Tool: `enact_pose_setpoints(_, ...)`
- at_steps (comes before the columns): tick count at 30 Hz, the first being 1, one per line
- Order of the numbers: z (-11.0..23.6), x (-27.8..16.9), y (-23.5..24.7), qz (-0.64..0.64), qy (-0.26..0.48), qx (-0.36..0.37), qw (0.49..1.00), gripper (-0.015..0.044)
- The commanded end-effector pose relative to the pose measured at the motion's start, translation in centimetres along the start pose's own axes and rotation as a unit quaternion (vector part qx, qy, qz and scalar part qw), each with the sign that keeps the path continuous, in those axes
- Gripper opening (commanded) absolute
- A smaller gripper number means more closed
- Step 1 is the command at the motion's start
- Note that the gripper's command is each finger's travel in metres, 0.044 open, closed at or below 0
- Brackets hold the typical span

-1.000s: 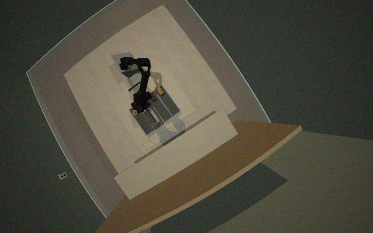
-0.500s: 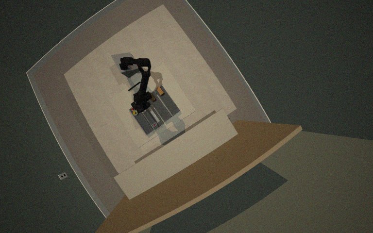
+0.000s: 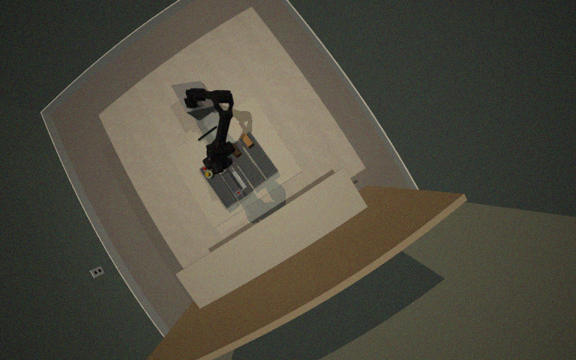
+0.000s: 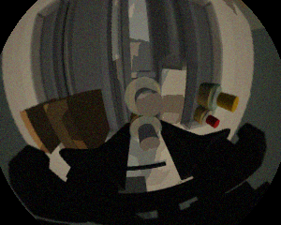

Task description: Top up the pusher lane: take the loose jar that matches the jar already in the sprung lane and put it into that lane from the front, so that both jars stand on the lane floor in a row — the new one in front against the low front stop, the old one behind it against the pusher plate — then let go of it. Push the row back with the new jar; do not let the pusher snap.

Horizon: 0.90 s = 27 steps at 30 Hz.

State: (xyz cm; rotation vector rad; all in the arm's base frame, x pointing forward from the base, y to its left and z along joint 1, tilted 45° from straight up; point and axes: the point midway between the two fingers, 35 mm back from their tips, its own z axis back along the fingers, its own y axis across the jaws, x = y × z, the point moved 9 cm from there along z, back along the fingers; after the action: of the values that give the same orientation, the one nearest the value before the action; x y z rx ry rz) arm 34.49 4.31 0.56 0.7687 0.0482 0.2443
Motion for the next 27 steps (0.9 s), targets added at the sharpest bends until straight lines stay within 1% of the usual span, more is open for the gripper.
enact_pose_setpoints(1, -0.17, 0.35, 0.22, 0.006, -0.007, 0.005, 1.0, 0.0)
enact_pose_setpoints(27, -0.18, -0.09, 0.21, 0.006, -0.007, 0.005, 1.0, 0.0)
